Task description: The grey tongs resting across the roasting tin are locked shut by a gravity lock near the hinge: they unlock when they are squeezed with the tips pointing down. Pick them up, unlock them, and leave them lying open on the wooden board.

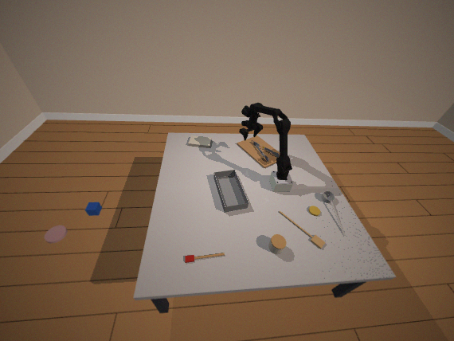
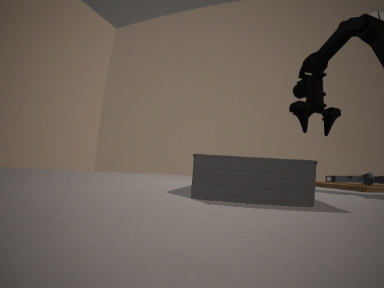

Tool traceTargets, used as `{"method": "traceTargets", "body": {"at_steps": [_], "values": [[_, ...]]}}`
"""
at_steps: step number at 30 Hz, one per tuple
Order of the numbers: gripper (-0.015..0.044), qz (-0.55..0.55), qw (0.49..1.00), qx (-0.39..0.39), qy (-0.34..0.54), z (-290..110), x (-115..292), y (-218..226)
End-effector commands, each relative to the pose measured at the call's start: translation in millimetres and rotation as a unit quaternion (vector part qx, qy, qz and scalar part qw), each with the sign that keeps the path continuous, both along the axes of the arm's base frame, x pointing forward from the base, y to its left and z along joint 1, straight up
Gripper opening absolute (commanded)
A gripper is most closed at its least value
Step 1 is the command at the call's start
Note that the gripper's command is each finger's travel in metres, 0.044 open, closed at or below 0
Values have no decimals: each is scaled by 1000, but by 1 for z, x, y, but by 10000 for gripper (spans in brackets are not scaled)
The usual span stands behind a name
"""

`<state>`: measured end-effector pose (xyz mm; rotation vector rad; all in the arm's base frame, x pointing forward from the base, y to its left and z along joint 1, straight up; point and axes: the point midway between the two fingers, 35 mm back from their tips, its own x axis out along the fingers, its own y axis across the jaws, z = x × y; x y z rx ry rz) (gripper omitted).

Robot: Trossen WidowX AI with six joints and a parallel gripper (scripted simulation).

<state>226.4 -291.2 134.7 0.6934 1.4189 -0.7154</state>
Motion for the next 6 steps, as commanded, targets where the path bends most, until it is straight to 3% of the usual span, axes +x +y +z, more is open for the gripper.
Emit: {"method": "traceTargets", "body": {"at_steps": [1,6], "values": [[440,3,1000,1,1,0,0,0],[440,3,1000,1,1,0,0,0]]}}
